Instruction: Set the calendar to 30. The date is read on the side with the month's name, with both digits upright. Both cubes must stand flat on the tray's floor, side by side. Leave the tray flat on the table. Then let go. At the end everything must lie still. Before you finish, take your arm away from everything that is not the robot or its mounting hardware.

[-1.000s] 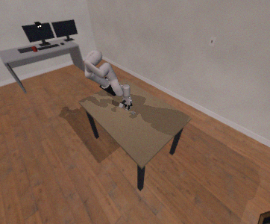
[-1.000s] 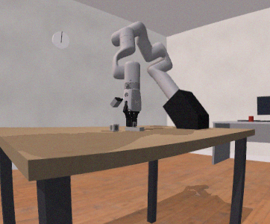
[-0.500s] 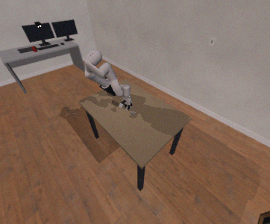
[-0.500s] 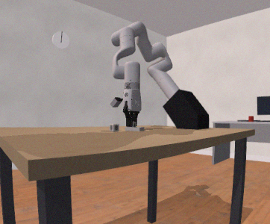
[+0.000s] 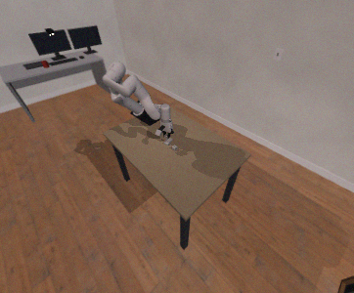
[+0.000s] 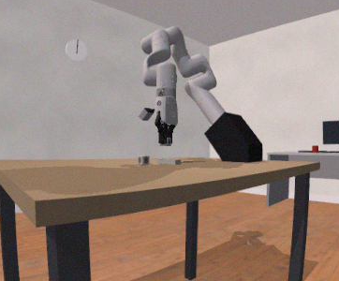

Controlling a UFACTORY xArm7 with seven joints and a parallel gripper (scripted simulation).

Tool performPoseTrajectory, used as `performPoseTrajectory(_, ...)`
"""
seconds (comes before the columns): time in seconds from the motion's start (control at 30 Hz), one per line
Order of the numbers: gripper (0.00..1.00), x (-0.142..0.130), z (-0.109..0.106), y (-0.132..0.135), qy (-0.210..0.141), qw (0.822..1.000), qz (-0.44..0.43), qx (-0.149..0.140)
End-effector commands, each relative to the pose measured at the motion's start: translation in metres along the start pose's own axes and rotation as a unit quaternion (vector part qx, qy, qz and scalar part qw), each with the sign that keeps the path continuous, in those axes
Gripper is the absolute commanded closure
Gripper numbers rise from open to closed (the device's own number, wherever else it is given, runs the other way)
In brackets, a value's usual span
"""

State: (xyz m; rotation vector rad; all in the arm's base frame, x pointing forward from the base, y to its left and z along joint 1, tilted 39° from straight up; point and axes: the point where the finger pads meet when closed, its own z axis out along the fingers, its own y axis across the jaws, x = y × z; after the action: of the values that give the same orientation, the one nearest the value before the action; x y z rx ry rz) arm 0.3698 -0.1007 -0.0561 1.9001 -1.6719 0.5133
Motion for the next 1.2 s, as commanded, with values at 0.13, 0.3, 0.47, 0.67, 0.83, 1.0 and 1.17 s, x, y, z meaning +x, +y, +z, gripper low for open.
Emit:
performPoseTrajectory(0.13, 0.71, 0.001, -0.041, 0.0, 0.0, 1.0, 0.0, 0.001)
performPoseTrajectory(0.3, 0.71, 0.001, -0.045, 0.0, 0.0, 1.0, 0.0, 0.001)
performPoseTrajectory(0.47, 0.71, 0.001, -0.045, 0.0, 0.0, 1.0, 0.0, 0.001)
performPoseTrajectory(0.67, 0.71, 0.001, -0.045, 0.0, 0.0, 1.0, 0.005, 0.001)
performPoseTrajectory(0.83, 0.71, 0.001, -0.045, 0.0, 0.0, 1.0, 0.019, 0.0)
performPoseTrajectory(1.0, 0.71, 0.004, -0.044, 0.0, -0.001, 0.997, 0.074, -0.001)
performPoseTrajectory(1.17, 0.71, 0.008, -0.043, 0.001, -0.003, 0.985, 0.171, -0.003)
